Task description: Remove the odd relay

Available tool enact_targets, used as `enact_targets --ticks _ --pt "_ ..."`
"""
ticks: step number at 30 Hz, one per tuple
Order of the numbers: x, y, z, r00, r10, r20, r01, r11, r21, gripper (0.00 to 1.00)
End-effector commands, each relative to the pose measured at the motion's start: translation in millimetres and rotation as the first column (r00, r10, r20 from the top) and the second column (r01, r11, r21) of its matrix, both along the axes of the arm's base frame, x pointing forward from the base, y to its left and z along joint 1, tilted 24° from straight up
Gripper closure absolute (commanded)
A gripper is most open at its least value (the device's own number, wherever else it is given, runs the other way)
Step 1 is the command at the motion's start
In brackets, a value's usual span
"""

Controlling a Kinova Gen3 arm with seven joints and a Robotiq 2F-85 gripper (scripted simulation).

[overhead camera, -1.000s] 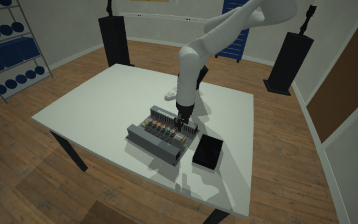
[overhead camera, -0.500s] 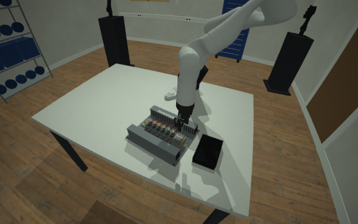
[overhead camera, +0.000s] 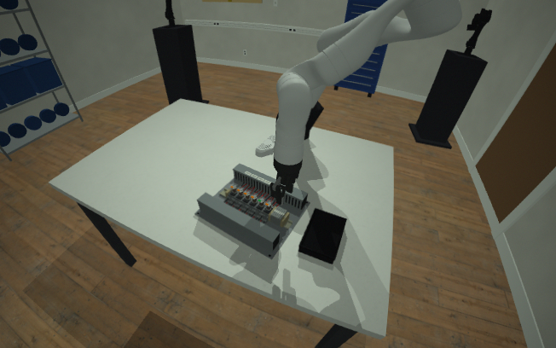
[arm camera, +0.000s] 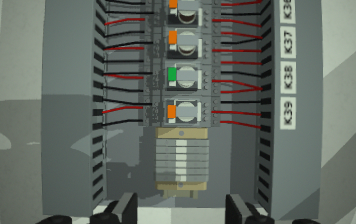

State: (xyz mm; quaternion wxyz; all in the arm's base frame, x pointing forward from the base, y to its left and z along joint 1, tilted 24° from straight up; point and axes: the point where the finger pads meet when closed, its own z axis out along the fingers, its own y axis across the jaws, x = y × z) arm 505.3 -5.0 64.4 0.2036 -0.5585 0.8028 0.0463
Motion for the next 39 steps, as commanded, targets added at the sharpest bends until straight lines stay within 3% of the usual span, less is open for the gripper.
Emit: enact_targets --ticks 1,11,28,39 --pt "0.4 0 0.8 1.000 -0.001 0.002 0.001 1.000 0.000 0.39" --pt "-2.3 -8 -2.6 1.000 -0.001 0.002 0.001 1.000 0.000 0.39" --pt "-23.9 -73 -30.6 1.000 -0.001 0.002 0.001 1.000 0.000 0.39" --pt "-25.2 -77 -32.3 1.000 -0.001 0.002 0.001 1.000 0.000 0.39"
